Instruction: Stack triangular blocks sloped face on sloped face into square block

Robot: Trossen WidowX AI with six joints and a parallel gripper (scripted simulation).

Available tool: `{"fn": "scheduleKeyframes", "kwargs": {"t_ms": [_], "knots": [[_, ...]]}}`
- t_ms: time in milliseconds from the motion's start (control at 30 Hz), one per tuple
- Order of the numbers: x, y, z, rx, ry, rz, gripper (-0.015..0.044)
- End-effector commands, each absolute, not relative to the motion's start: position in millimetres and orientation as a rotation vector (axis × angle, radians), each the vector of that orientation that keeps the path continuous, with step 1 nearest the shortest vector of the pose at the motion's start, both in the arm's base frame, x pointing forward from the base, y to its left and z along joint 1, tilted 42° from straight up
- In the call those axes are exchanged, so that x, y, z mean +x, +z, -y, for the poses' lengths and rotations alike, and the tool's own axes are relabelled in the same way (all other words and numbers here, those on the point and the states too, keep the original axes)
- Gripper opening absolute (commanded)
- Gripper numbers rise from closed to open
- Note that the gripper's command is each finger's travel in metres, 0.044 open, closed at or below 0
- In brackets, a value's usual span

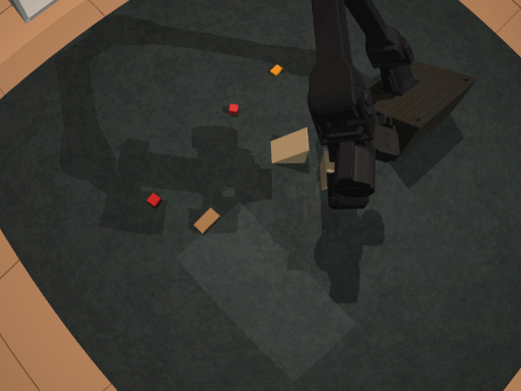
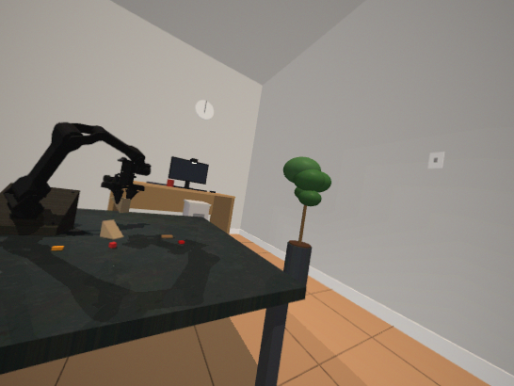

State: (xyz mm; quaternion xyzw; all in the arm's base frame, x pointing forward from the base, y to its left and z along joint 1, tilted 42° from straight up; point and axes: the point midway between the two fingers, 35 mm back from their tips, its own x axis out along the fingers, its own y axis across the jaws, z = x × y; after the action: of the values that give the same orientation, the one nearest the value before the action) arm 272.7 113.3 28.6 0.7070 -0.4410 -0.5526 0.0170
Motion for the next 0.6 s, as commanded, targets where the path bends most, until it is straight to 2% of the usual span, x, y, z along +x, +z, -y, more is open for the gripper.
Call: {"fn": "scheduleKeyframes", "kwargs": {"t_ms": [0,567], "knots": [[285,47,-106,2.220,-1.710,1.357,0.0000],[314,105,-63,2.209,-1.700,1.351,0.0000]]}}
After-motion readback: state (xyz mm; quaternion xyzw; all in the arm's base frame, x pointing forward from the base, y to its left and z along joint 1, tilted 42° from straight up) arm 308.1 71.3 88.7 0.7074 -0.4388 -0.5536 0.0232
